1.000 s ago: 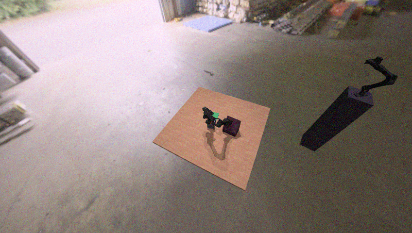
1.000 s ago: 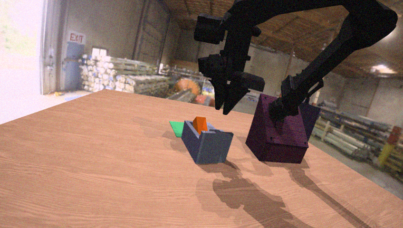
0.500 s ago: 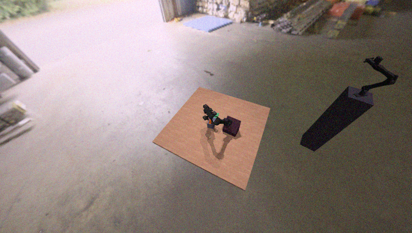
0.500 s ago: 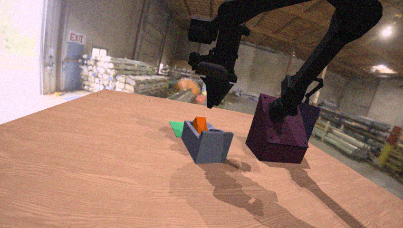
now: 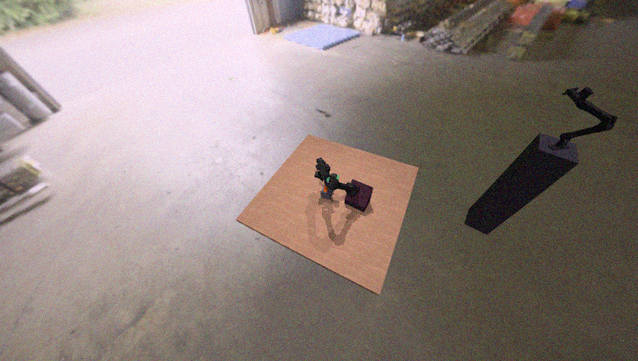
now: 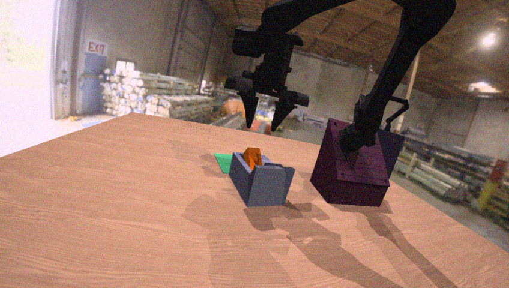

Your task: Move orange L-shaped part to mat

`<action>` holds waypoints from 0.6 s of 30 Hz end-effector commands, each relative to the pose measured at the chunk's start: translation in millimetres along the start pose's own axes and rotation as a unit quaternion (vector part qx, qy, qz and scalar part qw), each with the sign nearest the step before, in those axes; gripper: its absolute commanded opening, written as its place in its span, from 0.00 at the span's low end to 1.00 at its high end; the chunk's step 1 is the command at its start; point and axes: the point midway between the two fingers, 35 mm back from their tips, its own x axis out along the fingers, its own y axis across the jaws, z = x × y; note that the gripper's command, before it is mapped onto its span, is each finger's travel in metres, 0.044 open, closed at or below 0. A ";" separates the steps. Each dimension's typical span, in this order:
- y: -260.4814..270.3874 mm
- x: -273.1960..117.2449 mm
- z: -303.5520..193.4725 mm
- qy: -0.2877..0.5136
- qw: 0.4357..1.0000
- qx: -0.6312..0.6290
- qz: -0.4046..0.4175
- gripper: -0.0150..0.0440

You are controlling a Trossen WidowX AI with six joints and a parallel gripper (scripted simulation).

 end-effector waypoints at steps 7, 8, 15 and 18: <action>-0.1 30.3 2.8 0.000 1.000 0.024 -0.002 0.73; -0.2 31.2 2.7 0.000 1.000 0.024 -0.002 0.73; 0.2 36.8 3.1 -0.001 1.000 0.024 -0.002 0.73; 0.4 41.7 3.3 -0.001 1.000 0.024 -0.002 0.73</action>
